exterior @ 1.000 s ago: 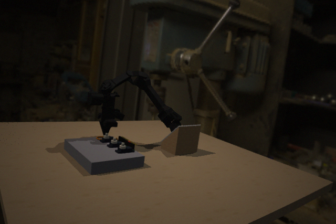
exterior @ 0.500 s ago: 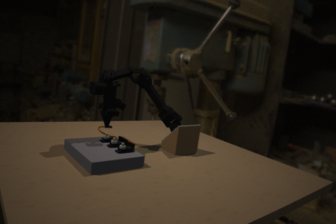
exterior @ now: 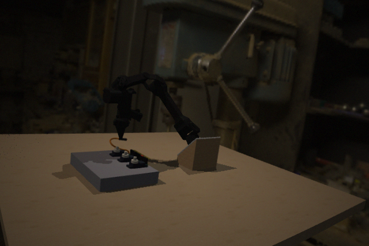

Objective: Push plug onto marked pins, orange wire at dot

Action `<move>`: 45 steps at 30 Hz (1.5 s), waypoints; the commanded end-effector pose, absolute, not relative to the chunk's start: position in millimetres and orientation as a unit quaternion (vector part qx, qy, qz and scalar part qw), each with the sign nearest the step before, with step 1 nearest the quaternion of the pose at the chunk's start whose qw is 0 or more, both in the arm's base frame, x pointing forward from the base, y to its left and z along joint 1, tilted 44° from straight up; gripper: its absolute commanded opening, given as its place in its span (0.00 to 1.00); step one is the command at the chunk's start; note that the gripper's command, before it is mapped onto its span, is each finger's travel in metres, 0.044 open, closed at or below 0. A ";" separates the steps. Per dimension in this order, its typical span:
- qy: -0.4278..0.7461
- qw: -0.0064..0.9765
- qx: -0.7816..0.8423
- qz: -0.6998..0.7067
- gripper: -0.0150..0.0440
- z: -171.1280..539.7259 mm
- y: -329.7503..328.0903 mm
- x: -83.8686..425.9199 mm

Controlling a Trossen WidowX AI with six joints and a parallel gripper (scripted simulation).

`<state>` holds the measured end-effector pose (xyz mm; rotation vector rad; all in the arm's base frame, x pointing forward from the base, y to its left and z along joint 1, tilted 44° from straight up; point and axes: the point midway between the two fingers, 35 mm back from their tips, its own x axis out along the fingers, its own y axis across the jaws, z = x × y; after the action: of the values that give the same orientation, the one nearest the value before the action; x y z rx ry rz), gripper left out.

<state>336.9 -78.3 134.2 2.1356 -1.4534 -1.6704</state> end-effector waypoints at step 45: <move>-0.709 -0.420 0.551 -0.128 0.25 72.8 -8.1 291.3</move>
<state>296.1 -11.9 77.9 2.4589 -3.0355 -0.6674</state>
